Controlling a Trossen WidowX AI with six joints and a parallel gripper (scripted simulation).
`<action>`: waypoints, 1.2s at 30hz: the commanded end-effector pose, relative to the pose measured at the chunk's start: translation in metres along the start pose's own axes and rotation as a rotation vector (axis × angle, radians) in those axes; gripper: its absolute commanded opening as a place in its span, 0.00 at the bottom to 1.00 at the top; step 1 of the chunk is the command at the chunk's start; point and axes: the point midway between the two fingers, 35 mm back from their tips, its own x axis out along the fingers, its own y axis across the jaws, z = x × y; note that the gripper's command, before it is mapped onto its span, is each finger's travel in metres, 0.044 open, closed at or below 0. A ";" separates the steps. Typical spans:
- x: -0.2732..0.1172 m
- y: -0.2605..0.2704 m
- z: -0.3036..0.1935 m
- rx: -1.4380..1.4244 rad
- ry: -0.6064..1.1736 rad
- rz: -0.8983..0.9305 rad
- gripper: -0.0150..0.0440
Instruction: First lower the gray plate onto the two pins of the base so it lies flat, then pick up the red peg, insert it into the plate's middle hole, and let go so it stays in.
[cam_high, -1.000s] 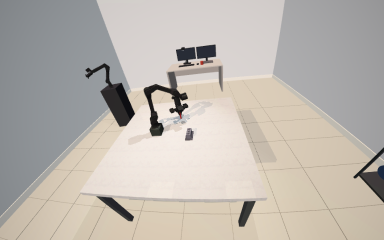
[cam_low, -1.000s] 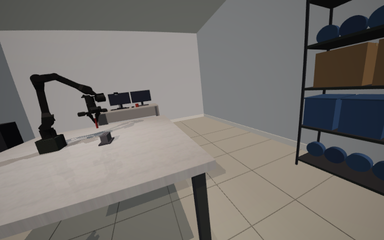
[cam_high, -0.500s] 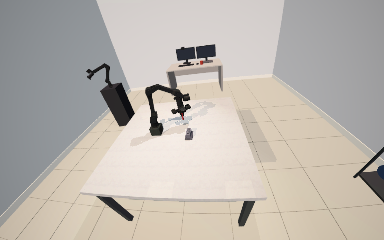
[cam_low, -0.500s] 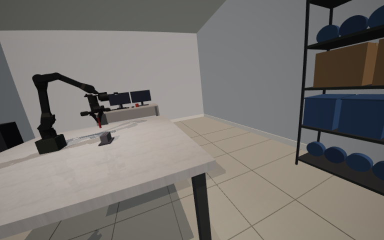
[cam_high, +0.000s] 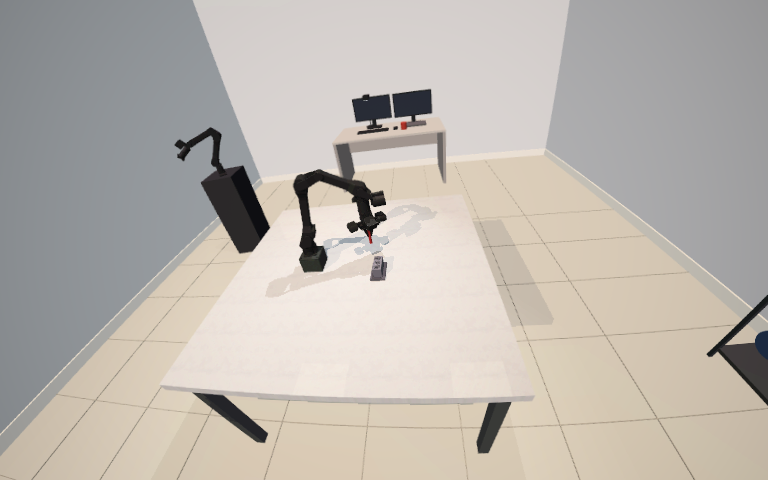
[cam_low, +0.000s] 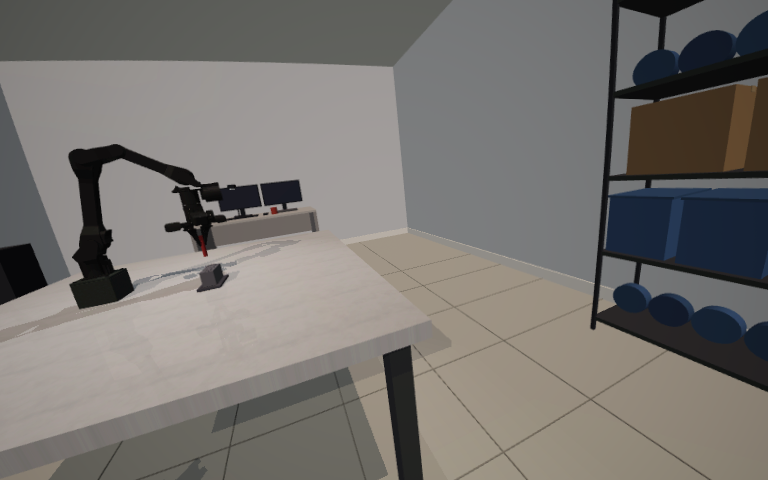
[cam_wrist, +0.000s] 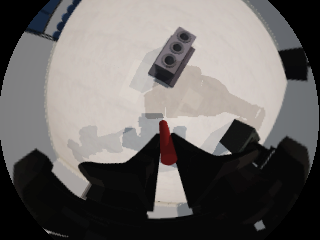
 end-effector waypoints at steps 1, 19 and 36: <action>0.002 0.000 0.010 -0.003 0.003 -0.008 0.25; 0.001 -0.005 0.064 -0.003 -0.002 -0.006 0.25; 0.001 -0.021 0.116 -0.002 -0.007 -0.006 0.25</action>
